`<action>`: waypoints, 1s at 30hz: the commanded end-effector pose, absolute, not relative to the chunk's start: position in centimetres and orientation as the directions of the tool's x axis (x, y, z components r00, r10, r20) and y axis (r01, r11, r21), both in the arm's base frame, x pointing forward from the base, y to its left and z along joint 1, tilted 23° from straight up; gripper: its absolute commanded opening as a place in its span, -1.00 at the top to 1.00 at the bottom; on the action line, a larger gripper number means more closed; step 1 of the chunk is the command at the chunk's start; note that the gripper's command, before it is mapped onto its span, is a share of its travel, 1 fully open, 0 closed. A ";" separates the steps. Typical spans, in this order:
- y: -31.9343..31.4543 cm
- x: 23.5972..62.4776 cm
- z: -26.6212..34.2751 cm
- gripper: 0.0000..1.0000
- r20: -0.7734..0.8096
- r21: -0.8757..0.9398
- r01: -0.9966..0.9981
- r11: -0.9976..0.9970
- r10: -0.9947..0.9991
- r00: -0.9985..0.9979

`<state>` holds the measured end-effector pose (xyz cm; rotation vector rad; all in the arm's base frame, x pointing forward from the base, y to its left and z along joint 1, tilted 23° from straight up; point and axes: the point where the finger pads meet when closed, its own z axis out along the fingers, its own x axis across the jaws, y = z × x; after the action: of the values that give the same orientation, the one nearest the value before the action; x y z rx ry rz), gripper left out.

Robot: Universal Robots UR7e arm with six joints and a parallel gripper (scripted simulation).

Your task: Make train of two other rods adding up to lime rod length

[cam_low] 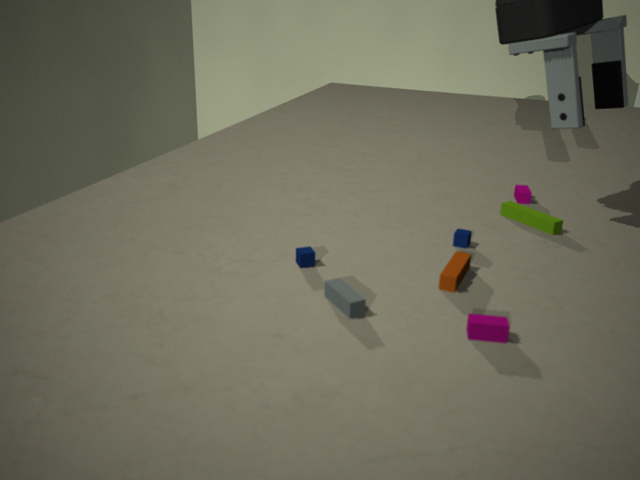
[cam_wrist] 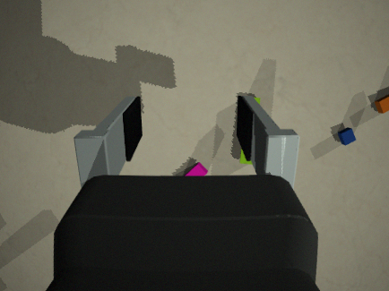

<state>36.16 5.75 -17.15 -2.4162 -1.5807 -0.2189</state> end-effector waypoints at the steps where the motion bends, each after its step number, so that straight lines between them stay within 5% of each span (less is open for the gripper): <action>1: 8.1 38.2 -16.8 -1.00 0.282 -0.007 0.962 -0.273 0.922 0.264; 14: 14.9 41.2 -14.7 -1.00 0.295 0.236 0.972 0.006 0.952 -0.078; 30: 15.7 41.4 -14.4 -1.00 0.292 0.263 0.964 0.037 0.949 -0.116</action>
<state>41.38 15.72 -14.44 -2.0643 -2.2329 -0.6167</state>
